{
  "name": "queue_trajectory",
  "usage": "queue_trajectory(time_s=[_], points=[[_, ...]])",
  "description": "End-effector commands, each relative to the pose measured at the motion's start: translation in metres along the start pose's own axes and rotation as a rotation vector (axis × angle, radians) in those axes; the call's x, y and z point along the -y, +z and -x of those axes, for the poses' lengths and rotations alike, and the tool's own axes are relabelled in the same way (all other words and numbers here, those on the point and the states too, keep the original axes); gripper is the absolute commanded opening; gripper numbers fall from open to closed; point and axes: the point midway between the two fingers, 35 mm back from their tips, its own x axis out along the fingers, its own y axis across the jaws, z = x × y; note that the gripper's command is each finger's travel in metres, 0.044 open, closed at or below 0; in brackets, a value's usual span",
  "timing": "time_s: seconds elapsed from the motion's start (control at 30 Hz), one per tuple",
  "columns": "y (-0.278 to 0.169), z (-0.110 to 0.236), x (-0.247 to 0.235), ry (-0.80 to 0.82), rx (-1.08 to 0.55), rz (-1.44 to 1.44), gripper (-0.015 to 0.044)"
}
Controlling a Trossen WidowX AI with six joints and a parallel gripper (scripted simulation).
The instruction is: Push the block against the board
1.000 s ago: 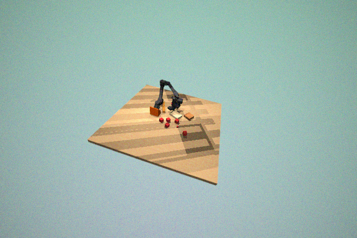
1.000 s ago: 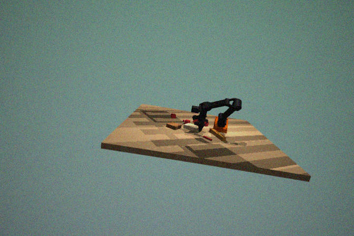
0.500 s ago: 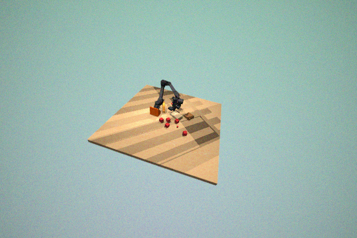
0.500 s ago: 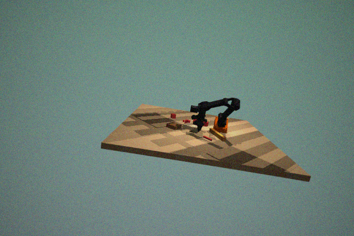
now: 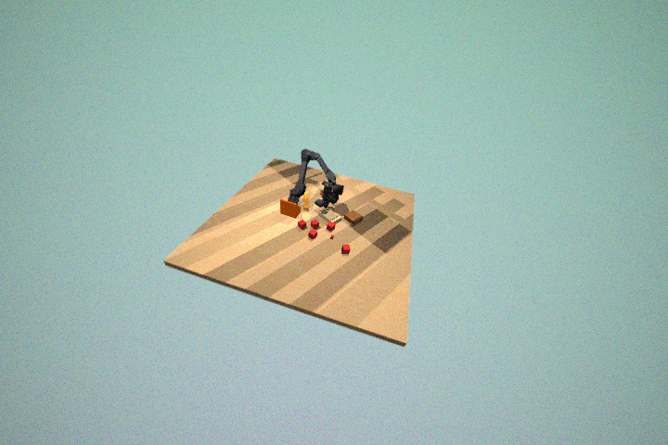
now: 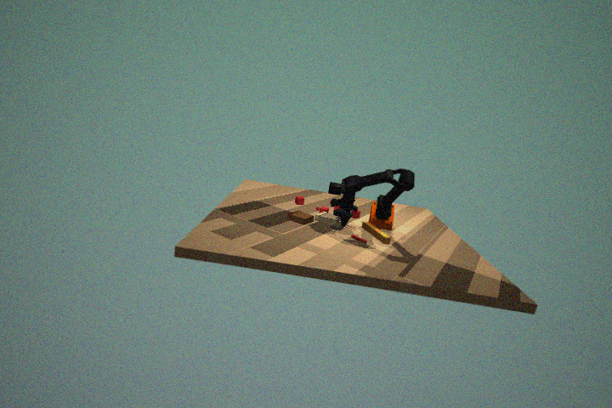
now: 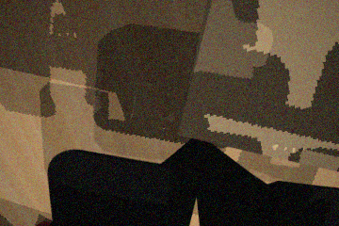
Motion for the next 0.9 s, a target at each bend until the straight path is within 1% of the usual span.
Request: queue_trajectory(time_s=[0.0, 0.77, 0.87], points=[[-0.007, 0.0, -0.001, 0.001, -0.001, -0.004, 0.0], [-0.042, -0.002, 0.0, 0.003, -0.003, -0.005, 0.0], [-0.036, 0.015, 0.0, -0.004, 0.001, -0.001, 0.0]])
